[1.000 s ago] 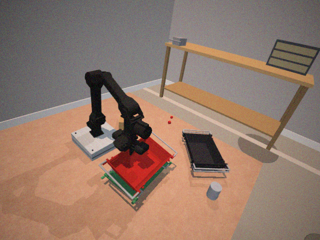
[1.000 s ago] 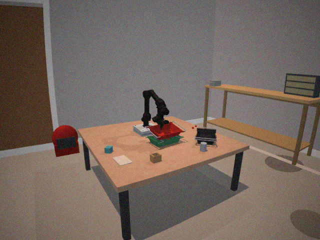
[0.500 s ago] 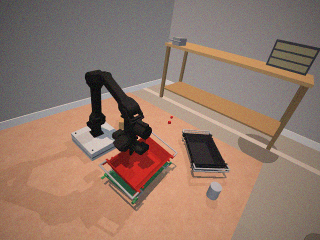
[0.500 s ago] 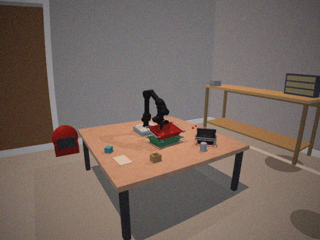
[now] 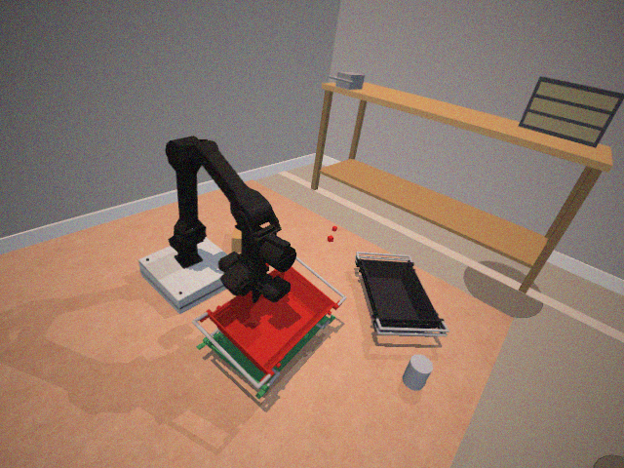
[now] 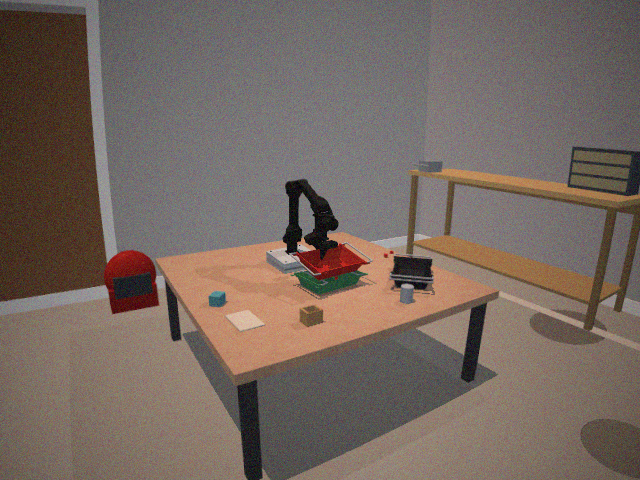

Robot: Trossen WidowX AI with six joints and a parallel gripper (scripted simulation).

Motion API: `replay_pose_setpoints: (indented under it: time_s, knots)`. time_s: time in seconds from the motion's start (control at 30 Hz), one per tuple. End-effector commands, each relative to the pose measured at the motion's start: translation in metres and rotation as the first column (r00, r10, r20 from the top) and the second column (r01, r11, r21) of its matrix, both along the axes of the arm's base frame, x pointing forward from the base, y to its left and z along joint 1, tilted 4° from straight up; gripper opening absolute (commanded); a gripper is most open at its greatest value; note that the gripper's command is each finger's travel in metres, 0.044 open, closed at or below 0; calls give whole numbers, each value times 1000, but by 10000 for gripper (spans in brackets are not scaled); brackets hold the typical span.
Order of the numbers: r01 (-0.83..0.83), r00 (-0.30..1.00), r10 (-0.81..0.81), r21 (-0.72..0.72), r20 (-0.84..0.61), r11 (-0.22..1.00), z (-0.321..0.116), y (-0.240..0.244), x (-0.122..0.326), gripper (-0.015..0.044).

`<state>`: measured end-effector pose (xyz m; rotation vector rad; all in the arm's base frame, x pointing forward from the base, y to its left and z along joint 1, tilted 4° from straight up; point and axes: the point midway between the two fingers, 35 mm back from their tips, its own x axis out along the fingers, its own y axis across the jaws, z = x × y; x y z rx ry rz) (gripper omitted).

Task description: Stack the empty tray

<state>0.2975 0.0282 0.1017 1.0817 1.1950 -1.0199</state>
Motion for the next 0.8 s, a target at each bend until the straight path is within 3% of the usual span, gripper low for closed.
replay_pose_setpoints:
  time_s: [0.0, 0.77]
  knots:
    - [0, 1000, 0, -5, -21, 1000, -6, -1, -3, 0]
    - [0, 1000, 0, -2, -10, 1000, -7, -1, -2, 0]
